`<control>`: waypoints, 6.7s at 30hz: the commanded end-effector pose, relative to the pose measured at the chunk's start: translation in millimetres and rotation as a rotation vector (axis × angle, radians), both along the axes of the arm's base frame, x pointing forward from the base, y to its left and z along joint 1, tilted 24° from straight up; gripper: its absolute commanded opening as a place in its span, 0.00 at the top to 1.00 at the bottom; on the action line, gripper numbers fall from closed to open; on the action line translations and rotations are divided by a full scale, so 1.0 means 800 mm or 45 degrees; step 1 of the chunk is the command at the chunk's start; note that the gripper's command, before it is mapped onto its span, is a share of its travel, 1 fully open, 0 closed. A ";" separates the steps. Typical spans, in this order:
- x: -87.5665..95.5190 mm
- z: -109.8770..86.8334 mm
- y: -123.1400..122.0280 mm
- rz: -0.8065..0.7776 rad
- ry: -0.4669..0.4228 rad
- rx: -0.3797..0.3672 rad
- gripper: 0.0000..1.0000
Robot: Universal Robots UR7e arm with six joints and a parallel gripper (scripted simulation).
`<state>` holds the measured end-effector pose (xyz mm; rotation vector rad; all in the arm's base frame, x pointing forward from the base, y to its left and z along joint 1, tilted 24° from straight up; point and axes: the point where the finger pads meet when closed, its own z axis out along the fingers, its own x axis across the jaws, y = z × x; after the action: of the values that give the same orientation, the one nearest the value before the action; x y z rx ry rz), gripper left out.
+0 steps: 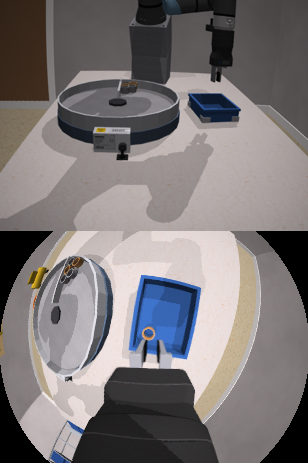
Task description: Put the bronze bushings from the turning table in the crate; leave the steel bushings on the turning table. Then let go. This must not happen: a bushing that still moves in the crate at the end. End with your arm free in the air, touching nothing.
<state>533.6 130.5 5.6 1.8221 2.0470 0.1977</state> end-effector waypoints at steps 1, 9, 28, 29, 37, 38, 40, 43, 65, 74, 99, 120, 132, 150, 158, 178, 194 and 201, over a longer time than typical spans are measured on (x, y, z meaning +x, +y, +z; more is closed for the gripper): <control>0.000 0.001 0.000 0.000 -0.002 0.000 0.58; 0.000 0.001 0.000 0.000 -0.002 0.000 0.58; 0.000 0.001 0.000 0.000 -0.002 0.000 0.58; 0.000 0.001 0.000 0.000 -0.002 0.000 0.58; 0.000 0.001 0.000 0.000 -0.002 0.000 0.58; 0.000 0.001 0.000 0.000 -0.002 0.000 0.58; -0.008 -0.001 -0.011 -0.030 -0.007 0.013 0.60; -0.032 -0.007 -0.043 -0.122 -0.022 0.051 0.60; -0.078 -0.019 -0.106 -0.301 -0.049 0.123 0.60; -0.085 -0.021 -0.115 -0.327 -0.052 0.132 0.60; -0.155 -0.038 -0.210 -0.598 -0.095 0.242 0.60; -0.193 -0.048 -0.263 -0.748 -0.118 0.301 0.60; -0.231 -0.057 -0.315 -0.897 -0.141 0.360 0.60; -0.240 -0.060 -0.323 -0.914 -0.149 0.376 0.60; -0.240 -0.060 -0.323 -0.914 -0.149 0.376 0.60; -0.227 -0.091 -0.328 -0.914 -0.148 0.376 0.60; -0.223 -0.101 -0.329 -0.915 -0.148 0.377 0.60; -0.222 -0.105 -0.330 -0.915 -0.148 0.376 0.60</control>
<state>355.5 -133.0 -77.2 2.5269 1.2225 0.3975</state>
